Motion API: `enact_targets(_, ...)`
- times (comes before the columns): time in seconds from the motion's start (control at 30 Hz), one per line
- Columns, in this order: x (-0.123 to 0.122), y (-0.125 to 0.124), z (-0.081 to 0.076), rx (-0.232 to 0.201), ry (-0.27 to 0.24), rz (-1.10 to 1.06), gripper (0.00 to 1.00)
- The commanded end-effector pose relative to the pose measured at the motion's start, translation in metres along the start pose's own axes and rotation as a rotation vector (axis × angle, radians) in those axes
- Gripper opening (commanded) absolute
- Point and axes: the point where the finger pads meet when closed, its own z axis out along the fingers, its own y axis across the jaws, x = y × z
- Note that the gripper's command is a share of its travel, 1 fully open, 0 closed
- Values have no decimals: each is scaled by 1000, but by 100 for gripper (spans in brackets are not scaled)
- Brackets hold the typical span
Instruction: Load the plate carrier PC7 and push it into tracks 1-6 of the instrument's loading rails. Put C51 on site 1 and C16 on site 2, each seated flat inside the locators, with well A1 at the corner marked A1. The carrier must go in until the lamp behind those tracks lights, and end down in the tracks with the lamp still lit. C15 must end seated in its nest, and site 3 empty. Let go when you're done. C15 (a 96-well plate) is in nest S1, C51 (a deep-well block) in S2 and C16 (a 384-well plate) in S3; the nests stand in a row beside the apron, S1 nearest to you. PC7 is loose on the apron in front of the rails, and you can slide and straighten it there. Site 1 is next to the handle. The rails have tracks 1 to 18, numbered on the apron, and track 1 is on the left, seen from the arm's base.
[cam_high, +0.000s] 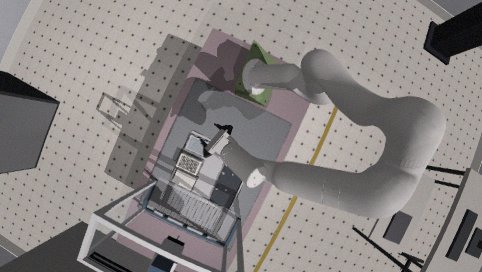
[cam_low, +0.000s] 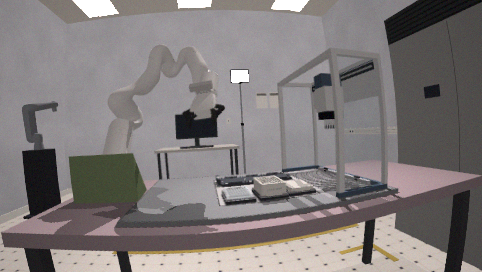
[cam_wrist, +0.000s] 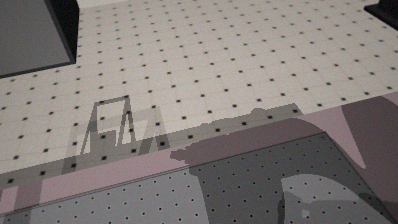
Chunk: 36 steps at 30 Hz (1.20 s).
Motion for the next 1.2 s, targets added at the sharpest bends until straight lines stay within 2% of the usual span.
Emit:
enact_targets(0.0, 0, -1, -1, 2, 0, 1, 100)
enact_targets(0.53, 0, -1, -1, 2, 0, 1, 100)
enact_targets(0.57, 0, -6, 0, -20, -14, 1, 100)
enact_targets(0.73, 0, -25, 2, -20, -14, 1, 100)
enact_targets(0.77, 0, -30, 2, -42, -34, -1, 100)
enact_targets(0.93, -1, -48, 5, -42, -34, -1, 100)
enact_targets(0.97, -2, -53, 6, -63, -59, -4, 100)
enact_targets(1.17, -4, -71, 10, -63, -59, -4, 100)
